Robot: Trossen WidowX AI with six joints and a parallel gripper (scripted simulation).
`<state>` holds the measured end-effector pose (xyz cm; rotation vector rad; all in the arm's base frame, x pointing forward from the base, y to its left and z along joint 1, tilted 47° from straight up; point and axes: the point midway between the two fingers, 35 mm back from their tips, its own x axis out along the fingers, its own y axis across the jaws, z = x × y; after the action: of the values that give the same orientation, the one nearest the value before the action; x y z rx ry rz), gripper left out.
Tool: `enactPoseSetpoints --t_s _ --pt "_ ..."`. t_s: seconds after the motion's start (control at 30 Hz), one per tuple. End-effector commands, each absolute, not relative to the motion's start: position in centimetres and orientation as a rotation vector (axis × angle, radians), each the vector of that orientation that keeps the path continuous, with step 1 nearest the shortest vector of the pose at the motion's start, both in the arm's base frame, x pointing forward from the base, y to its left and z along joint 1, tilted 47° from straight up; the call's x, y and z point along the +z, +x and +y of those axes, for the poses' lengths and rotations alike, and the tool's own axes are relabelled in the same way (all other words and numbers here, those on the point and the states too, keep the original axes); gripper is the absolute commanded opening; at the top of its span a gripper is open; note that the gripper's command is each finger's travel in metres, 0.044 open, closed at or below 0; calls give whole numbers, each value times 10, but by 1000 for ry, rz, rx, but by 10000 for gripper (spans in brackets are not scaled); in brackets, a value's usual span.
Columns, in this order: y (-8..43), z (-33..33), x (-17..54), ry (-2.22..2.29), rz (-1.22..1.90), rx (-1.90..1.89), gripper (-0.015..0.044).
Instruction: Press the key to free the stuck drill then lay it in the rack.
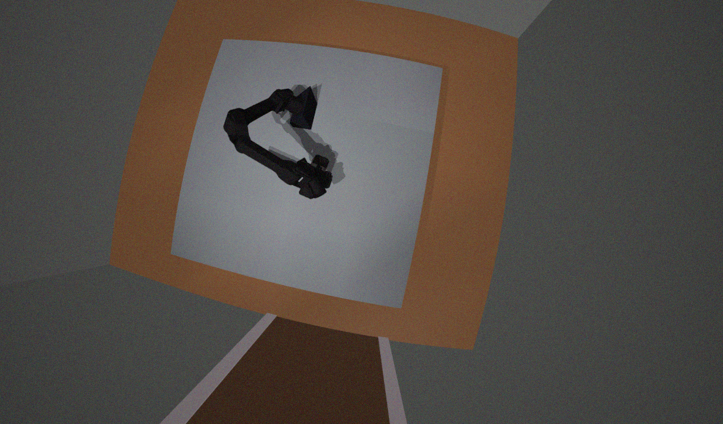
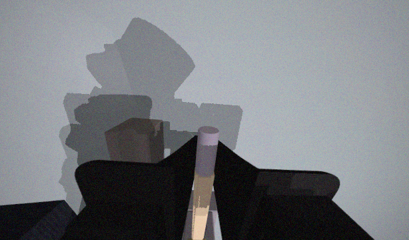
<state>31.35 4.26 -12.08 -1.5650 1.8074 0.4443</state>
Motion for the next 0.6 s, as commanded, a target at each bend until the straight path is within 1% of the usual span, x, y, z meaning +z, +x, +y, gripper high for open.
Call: enactPoseSetpoints --t_s 0.0,0.57 --pt "314 45 -119 -1558 1805 442 0" --pt "314 51 -112 -1557 1804 443 0"
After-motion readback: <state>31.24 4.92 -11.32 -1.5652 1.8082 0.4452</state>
